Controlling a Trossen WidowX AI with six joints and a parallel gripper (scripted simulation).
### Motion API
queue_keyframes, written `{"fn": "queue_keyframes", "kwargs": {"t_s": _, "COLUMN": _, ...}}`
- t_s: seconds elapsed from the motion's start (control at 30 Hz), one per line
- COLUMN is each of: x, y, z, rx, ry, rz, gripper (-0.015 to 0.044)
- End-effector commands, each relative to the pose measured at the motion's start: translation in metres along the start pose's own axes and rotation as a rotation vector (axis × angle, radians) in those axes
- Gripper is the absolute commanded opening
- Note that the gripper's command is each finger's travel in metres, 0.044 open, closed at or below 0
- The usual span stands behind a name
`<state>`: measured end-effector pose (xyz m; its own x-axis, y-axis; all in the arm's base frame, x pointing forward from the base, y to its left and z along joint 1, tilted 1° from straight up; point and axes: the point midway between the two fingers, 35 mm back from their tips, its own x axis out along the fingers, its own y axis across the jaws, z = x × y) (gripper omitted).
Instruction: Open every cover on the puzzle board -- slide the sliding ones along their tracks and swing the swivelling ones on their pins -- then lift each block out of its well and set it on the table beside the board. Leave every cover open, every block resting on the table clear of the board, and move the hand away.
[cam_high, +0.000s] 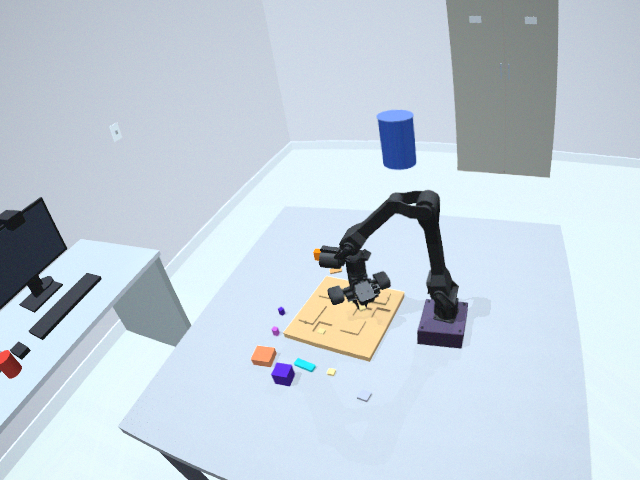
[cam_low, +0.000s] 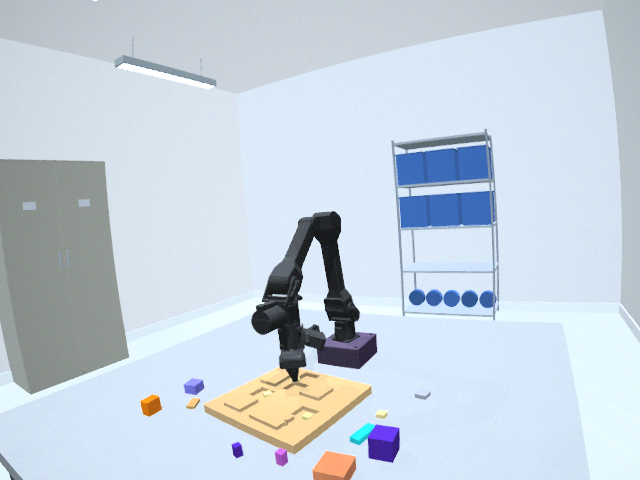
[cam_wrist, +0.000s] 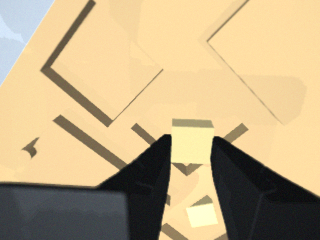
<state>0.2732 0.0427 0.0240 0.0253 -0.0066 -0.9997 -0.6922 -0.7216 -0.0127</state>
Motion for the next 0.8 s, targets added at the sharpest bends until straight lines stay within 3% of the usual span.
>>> {"fn": "queue_keyframes", "kwargs": {"t_s": 0.0, "x": -0.009, "y": -0.002, "z": -0.002, "rx": 0.002, "ry": 0.011, "rz": -0.01, "gripper": 0.008}}
{"fn": "queue_keyframes", "kwargs": {"t_s": 0.77, "x": -0.051, "y": -0.002, "z": -0.001, "rx": 0.002, "ry": 0.01, "rz": -0.009, "gripper": 0.008}}
